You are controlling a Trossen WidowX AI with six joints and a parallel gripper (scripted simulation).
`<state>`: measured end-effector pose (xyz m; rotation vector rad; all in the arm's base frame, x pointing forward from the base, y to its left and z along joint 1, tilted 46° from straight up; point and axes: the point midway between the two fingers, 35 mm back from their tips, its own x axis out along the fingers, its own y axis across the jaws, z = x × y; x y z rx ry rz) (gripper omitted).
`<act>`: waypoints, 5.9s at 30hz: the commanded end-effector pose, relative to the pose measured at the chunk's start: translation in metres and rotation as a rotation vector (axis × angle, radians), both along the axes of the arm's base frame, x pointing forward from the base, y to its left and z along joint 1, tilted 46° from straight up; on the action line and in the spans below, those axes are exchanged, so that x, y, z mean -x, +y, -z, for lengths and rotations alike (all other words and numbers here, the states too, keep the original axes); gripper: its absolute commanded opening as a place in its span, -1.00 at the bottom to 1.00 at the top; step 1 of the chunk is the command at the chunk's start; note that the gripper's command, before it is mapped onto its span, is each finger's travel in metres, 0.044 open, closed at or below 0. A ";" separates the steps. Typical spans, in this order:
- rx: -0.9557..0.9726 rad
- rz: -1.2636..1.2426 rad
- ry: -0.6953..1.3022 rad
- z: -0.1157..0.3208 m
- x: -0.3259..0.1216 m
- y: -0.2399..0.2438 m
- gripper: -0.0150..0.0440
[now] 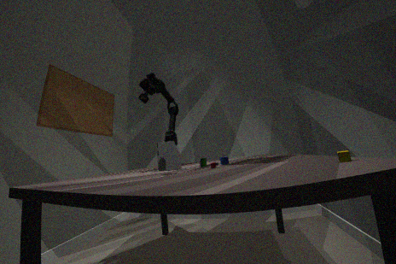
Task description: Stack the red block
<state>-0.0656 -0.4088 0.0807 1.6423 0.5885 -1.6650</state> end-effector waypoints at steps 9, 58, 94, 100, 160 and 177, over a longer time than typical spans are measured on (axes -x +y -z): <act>-0.067 -0.525 -0.103 0.046 -0.134 0.012 1.00; -0.232 -2.272 -0.746 0.172 -0.387 0.322 1.00; -0.233 -2.271 -0.751 0.213 -0.395 0.363 1.00; -0.233 -2.271 -0.751 0.213 -0.395 0.363 1.00; -0.233 -2.272 -0.744 0.111 -0.374 0.292 -0.49; -0.237 -2.270 -0.745 0.063 -0.341 0.343 -0.49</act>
